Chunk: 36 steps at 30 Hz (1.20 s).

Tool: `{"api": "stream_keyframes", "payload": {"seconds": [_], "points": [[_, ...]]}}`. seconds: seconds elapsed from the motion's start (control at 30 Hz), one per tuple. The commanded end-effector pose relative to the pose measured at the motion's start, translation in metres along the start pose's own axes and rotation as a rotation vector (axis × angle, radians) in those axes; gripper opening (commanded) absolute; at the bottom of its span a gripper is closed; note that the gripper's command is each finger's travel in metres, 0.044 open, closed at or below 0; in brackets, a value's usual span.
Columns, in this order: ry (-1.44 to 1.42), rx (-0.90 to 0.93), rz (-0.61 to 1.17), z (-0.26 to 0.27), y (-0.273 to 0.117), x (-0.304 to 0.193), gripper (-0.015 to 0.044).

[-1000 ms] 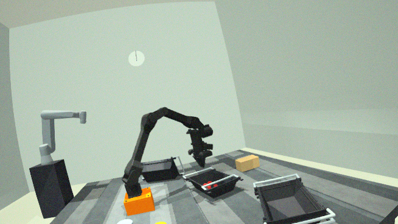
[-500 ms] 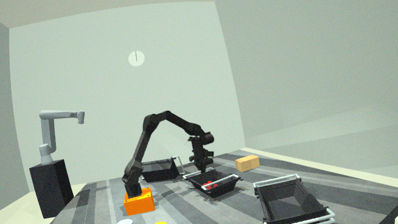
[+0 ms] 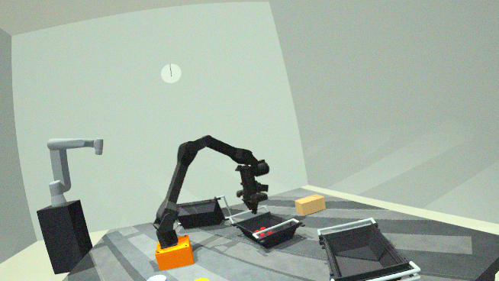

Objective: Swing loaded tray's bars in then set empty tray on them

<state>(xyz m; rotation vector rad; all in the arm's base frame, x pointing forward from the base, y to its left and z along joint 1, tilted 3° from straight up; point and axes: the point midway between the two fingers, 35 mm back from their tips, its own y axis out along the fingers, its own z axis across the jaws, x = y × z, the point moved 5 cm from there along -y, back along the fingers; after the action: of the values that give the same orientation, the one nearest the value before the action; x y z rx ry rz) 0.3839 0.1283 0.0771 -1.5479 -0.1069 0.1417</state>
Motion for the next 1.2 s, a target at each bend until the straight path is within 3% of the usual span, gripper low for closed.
{"api": "stream_keyframes", "payload": {"seconds": [0.0, 0.6, 0.97, 1.17], "points": [[0.017, -0.019, -0.011, -0.02, -0.006, 0.002, 0.0082], [0.017, -0.022, -0.011, -0.061, 0.014, 0.001, 0.0082], [0.017, -0.022, -0.012, -0.054, -0.035, 0.003, 0.0082], [0.016, -0.025, -0.007, -0.056, -0.028, 0.004, 0.0082]]}}
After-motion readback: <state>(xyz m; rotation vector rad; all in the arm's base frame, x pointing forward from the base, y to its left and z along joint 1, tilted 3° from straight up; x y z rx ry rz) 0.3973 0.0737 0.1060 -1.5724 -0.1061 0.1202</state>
